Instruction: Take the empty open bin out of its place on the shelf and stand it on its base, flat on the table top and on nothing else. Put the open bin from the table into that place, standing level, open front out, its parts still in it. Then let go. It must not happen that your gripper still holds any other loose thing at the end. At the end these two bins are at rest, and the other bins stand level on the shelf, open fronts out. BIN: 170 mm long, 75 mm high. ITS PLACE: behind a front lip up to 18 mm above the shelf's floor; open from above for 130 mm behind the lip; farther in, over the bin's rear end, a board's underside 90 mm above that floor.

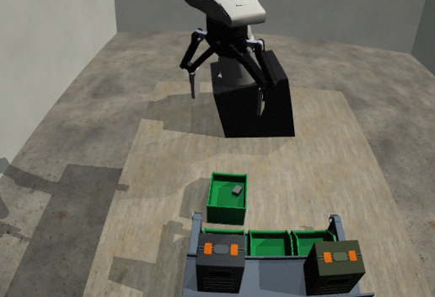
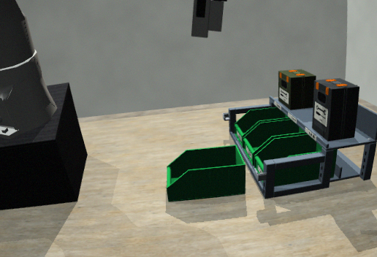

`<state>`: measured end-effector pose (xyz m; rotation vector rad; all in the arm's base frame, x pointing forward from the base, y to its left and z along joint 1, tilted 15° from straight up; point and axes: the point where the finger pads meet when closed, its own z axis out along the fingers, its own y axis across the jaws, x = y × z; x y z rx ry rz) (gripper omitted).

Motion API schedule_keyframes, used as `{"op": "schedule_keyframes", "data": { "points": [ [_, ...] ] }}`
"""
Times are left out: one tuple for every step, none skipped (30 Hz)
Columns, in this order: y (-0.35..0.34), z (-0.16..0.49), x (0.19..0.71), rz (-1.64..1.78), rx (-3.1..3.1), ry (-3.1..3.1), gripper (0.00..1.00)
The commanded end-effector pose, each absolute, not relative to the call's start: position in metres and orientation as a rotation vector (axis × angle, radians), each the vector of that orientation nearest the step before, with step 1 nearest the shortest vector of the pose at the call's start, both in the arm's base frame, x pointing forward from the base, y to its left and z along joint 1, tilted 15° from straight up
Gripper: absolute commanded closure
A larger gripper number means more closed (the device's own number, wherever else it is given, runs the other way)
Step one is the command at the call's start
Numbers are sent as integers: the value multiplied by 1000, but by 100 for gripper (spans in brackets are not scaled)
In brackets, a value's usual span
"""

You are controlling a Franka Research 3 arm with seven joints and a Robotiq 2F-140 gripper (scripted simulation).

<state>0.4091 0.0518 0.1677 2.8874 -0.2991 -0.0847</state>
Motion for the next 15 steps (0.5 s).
{"op": "schedule_keyframes", "data": {
  "points": [
    [44, 171, 411, -24, 2920, -51, 0],
    [41, 172, 409, -15, 2918, -32, 0],
    [39, 172, 408, -7, 2916, -14, 0],
    [37, 173, 406, 1, 2914, 3, 0],
    [35, 173, 405, 8, 2912, 18, 0],
    [33, 174, 404, 15, 2910, 34, 0],
    [31, 174, 403, 21, 2908, 48, 0],
    [30, 174, 401, 27, 2906, 61, 0],
    [28, 175, 400, 32, 2904, 74, 0],
    [28, 175, 400, 32, 2904, 74, 0],
    [28, 175, 400, 32, 2904, 74, 0],
    [27, 175, 399, 38, 2902, 86, 0],
    [25, 175, 398, 42, 2900, 97, 0],
    [24, 176, 398, 47, 2899, 107, 0],
    [23, 176, 397, 51, 2897, 116, 0]
  ]
}}
